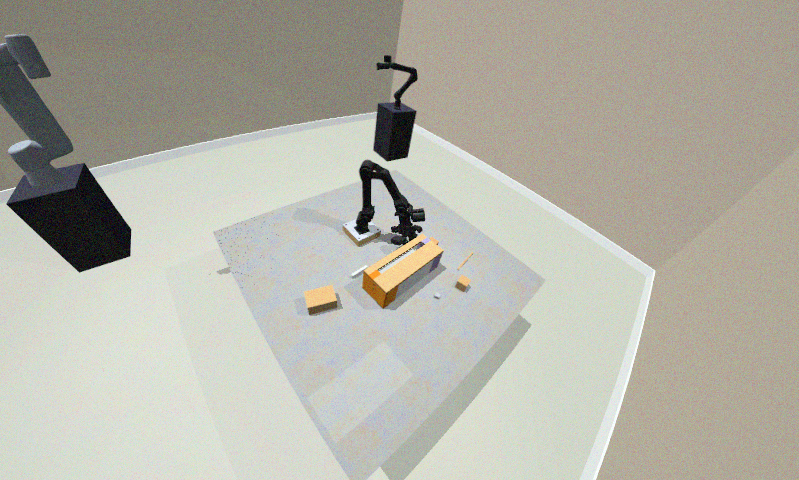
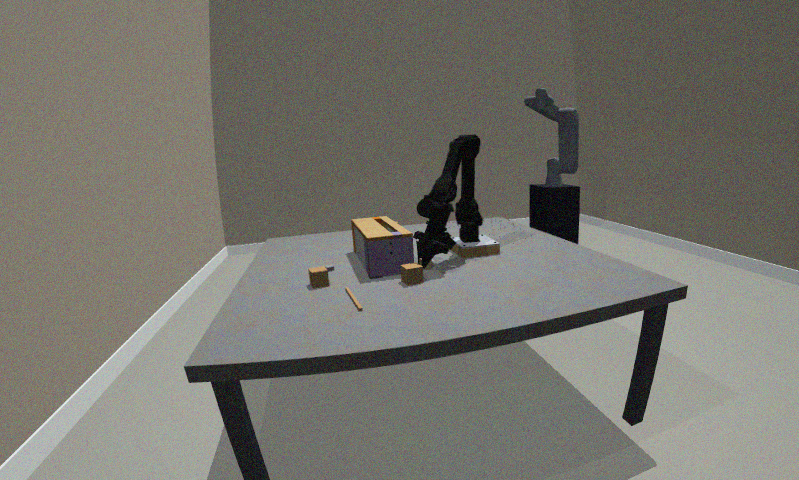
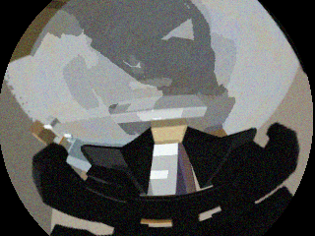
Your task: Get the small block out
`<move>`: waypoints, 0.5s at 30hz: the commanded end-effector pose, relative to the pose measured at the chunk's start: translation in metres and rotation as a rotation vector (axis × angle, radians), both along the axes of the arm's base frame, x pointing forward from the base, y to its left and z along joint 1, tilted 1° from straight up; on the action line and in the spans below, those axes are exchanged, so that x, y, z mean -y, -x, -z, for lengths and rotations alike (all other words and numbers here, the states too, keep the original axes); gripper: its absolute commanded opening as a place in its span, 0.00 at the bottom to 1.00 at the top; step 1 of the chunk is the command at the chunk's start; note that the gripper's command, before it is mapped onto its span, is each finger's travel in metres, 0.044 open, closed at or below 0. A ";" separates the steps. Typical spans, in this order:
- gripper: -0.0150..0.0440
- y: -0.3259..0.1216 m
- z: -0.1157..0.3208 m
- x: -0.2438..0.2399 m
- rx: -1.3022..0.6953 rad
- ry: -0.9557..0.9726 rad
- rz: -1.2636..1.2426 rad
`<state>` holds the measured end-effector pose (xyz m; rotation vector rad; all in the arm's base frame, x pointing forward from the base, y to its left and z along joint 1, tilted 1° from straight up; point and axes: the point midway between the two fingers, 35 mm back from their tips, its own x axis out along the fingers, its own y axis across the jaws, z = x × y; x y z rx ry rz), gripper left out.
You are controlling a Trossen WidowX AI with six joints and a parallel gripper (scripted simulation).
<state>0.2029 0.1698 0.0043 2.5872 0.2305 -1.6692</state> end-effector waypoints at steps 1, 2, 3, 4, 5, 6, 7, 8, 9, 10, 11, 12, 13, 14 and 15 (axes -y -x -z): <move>0.26 -0.003 -0.003 -0.001 0.008 -0.015 0.027; 0.25 -0.004 -0.007 -0.002 0.010 -0.020 0.034; 0.25 -0.004 -0.012 -0.002 0.009 -0.018 0.031; 0.25 -0.004 -0.017 -0.002 0.008 -0.016 0.028; 0.25 -0.004 -0.022 -0.002 0.008 -0.014 0.024; 0.25 -0.004 -0.028 -0.002 0.007 -0.012 0.021; 0.25 -0.003 -0.033 -0.001 0.006 -0.010 0.018; 0.25 -0.003 -0.038 -0.001 0.005 -0.009 0.014; 0.25 -0.003 -0.044 -0.001 0.004 -0.007 0.011; 0.25 -0.002 -0.049 0.000 0.003 -0.005 0.008; 0.25 -0.001 -0.055 0.001 0.002 -0.003 0.004; 0.25 -0.001 -0.059 0.001 0.001 -0.001 0.002; 0.25 0.000 -0.062 0.002 0.001 0.000 0.000; 0.25 0.000 -0.063 0.002 0.001 0.000 0.000; 0.25 0.000 -0.063 0.002 0.001 0.000 0.000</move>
